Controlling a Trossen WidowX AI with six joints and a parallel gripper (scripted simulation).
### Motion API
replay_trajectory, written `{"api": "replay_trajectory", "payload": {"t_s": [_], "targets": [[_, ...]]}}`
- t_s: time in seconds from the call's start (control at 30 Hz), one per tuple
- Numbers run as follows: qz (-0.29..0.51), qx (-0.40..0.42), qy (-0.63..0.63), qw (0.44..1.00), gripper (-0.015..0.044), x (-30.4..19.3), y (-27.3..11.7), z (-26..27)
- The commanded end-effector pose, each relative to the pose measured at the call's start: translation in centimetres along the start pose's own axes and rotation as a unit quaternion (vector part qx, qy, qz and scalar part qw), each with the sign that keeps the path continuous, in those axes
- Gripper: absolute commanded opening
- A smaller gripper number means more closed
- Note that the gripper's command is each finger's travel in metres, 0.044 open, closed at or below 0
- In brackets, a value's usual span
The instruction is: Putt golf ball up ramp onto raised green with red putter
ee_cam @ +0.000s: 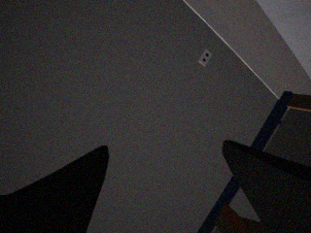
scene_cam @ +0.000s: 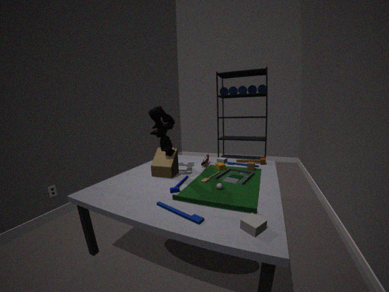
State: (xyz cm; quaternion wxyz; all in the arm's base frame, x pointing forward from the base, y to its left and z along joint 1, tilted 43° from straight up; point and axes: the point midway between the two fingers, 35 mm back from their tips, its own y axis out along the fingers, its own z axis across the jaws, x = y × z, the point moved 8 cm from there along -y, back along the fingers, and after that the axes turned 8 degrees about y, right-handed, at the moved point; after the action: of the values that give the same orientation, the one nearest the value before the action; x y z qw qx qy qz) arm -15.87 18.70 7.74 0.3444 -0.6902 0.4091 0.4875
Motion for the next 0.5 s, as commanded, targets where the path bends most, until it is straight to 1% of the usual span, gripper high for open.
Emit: {"api": "replay_trajectory", "payload": {"t_s": [0.0,0.03,0.2,0.33,0.47], "targets": [[-0.004,0.002,-0.006,1.0,0.0426,0.1,-0.1,0.1],[-0.015,0.01,-0.024,1.0,0.044,0.4,-0.6,0.3],[-0.142,0.057,-0.184,0.971,0.044,3.2,-5.2,2.0],[-0.254,0.062,-0.287,0.922,0.044,5.9,-9.6,2.6],[-0.36,0.031,-0.362,0.859,0.044,8.7,-14.2,2.3]]}}
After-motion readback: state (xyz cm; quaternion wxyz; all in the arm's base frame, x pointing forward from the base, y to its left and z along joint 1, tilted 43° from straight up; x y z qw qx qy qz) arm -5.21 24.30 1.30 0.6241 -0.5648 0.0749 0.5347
